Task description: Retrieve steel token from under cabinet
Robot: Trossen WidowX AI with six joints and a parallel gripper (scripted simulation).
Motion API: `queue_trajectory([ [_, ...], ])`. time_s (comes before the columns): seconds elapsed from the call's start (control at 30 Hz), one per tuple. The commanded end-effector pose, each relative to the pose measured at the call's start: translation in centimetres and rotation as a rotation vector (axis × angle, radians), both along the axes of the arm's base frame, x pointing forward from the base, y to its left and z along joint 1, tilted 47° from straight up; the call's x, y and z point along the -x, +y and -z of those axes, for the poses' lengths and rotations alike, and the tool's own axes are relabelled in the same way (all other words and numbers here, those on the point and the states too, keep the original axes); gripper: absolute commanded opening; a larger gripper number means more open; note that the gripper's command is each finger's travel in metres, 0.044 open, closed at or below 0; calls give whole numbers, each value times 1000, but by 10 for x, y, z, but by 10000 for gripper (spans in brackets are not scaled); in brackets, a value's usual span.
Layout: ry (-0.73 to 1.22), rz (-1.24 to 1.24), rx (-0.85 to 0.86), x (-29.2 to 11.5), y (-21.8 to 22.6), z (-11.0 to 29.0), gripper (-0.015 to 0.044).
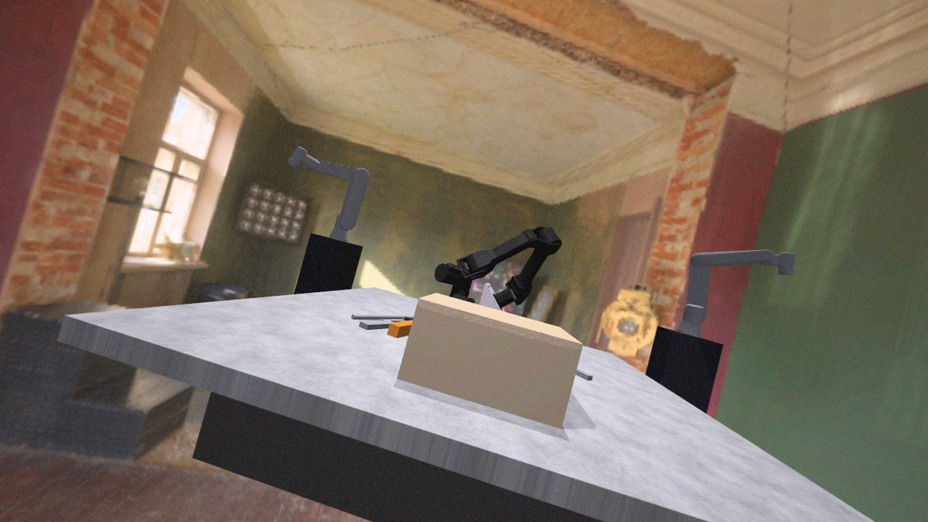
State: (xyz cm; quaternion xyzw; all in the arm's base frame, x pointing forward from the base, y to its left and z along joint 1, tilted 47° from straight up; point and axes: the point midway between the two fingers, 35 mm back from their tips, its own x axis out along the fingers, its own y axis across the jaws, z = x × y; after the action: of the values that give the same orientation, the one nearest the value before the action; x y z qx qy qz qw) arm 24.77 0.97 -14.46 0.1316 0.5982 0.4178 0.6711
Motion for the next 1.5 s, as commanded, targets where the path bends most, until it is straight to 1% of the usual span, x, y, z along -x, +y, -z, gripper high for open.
queue_trajectory([
  [0.0, 0, 0, 0, 0, 0, 0, 138],
  [0.17, 0, 0, 0, 0, 0, 0, 105],
  [0.3, 0, 0, 0, 0, 0, 0, 0],
  [0.5, 2, 1, -1, -3, 1, -1, 0],
  [1.47, 11, 4, -5, -46, 16, -12, 0],
])
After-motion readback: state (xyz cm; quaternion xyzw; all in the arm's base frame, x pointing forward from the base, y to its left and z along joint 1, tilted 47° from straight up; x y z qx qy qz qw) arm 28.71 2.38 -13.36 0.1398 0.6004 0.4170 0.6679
